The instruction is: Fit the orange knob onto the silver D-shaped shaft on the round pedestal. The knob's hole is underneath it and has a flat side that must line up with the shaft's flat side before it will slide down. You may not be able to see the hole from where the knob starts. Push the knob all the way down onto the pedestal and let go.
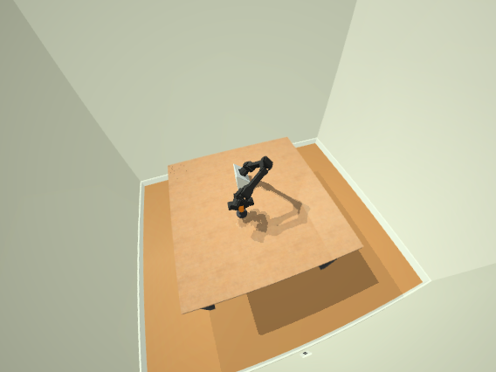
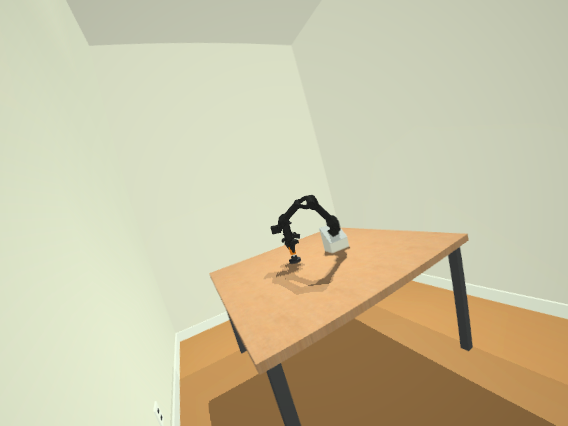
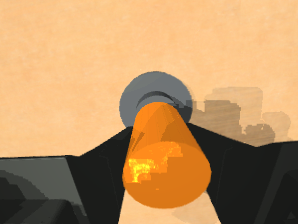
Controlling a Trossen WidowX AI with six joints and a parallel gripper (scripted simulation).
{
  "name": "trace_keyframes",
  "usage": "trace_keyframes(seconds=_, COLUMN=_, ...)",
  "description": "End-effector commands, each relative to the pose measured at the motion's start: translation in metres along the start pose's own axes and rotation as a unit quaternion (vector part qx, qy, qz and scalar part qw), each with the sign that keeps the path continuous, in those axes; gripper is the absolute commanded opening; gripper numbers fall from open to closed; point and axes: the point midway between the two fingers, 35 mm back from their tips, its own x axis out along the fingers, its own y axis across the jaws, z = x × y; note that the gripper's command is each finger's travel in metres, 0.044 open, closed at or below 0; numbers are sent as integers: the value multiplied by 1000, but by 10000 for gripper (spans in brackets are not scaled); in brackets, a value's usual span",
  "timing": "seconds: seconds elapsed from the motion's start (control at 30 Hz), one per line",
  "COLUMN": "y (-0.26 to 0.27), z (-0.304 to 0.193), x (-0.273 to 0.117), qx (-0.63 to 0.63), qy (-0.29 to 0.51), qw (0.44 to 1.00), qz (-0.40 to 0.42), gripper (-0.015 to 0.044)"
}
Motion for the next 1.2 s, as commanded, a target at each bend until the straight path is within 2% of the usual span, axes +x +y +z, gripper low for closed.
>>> trace_keyframes(seconds=0.0, y=0, z=0, x=0, qx=16, qy=1, qw=1000, qz=0, gripper=0)
trace_keyframes(seconds=0.67, y=0, z=-1, x=1, qx=-17, qy=1, qw=1000, qz=0, gripper=0)
trace_keyframes(seconds=1.17, y=-1, z=0, x=11, qx=29, qy=1, qw=1000, qz=-1, gripper=0)
